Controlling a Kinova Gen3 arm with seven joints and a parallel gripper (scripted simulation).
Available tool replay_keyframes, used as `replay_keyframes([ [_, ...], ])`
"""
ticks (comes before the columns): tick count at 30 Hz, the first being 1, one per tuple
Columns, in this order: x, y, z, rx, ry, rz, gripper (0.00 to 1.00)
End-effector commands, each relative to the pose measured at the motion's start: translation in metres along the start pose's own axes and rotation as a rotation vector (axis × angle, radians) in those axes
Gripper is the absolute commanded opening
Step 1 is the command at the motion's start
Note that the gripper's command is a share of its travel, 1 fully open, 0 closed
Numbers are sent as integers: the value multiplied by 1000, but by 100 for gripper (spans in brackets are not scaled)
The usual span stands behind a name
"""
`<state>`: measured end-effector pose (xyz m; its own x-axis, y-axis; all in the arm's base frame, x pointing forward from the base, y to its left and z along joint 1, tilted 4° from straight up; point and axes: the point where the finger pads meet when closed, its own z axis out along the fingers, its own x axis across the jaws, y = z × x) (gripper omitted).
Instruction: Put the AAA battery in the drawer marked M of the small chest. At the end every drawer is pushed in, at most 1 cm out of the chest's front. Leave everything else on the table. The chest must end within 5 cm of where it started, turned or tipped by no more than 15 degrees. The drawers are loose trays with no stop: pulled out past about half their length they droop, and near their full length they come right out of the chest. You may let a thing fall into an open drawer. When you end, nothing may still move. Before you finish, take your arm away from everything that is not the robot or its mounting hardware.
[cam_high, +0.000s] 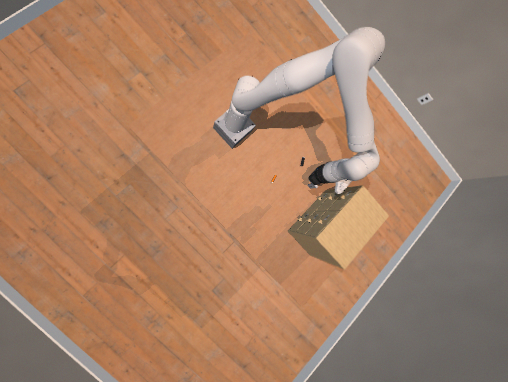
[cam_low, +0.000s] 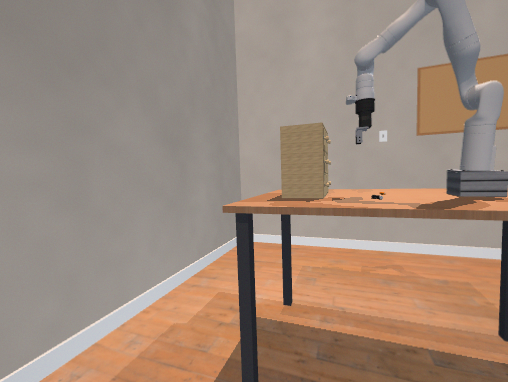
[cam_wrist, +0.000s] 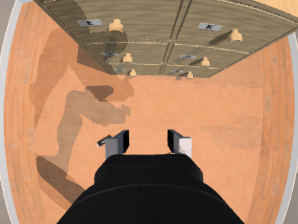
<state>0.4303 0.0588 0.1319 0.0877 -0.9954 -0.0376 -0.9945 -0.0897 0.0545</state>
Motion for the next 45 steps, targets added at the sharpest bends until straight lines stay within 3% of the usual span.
replay_keyframes([
  [1,33,-3,-9,9,-4,34,100],
  [5,59,-2,-15,9,-4,34,100],
  [9,70,-2,-18,9,-4,34,100],
  [45,71,-3,-16,24,-4,34,100],
])
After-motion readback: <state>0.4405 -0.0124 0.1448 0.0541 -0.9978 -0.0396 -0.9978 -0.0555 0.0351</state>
